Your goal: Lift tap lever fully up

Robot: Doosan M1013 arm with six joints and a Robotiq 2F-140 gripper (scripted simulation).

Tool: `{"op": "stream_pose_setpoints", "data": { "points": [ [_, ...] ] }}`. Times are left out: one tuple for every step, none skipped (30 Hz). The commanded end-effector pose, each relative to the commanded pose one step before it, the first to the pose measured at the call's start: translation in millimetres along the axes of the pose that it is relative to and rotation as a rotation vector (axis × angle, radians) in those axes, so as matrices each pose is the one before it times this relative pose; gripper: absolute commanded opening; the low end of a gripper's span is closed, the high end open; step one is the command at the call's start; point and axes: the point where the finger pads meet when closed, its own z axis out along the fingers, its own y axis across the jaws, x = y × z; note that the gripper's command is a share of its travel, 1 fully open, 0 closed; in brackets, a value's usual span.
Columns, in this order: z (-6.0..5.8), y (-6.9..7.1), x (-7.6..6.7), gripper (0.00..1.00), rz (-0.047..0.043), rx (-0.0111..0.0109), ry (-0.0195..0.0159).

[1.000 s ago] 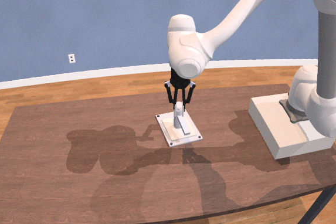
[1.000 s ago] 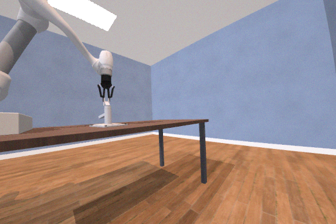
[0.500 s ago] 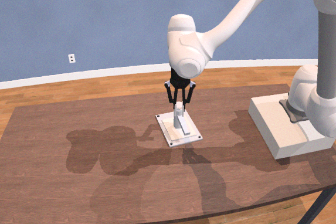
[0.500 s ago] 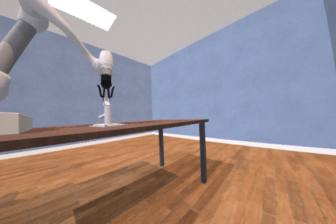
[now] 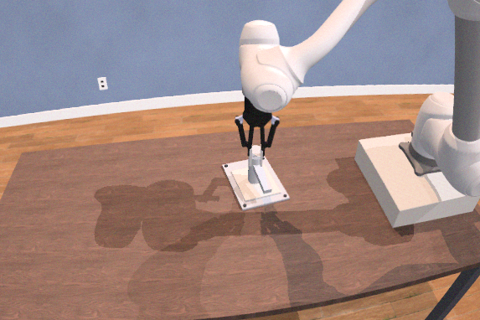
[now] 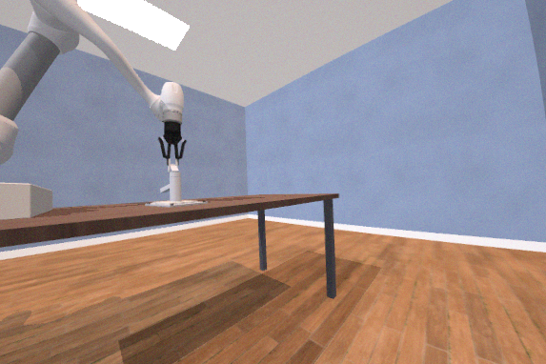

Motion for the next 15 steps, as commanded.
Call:
{"op": "stream_pose_setpoints", "data": {
  "points": [
    [-0.24, -0.03, 0.12, 0.0, -0.00006, 0.00019, 0.00005],
    [0.0, 0.0, 0.0, 0.0, 0.0, 0.0, 0.0],
    [0.0, 0.0, 0.0, 0.0, 0.0, 0.0, 0.0],
    [0.0, 0.0, 0.0, 0.0, 0.0, 0.0, 0.0],
    [0.0, 0.0, 0.0, 0.0, 0.0, 0.0, 0.0],
    [0.0, 0.0, 0.0, 0.0, 0.0, 0.0, 0.0],
    [0.0, 0.0, 0.0, 0.0, 0.0, 0.0, 0.0],
    [0.0, 0.0, 0.0, 0.0, 0.0, 0.0, 0.0],
    [0.0, 0.0, 0.0, 0.0, 0.0, 0.0, 0.0],
    [0.0, 0.0, 0.0, 0.0, 0.0, 0.0, 0.0],
    [0.0, 0.0, 0.0, 0.37, 0.0, 0.0, 0.0],
    [0.0, 0.0, 0.0, 0.37, 0.0, 0.0, 0.0],
    [0.0, 0.0, 0.0, 0.37, 0.0, 0.0, 0.0],
    [0.0, 0.0, 0.0, 0.37, 0.0, 0.0, 0.0],
    [0.0, 0.0, 0.0, 0.37, 0.0, 0.0, 0.0]
  ]
}}
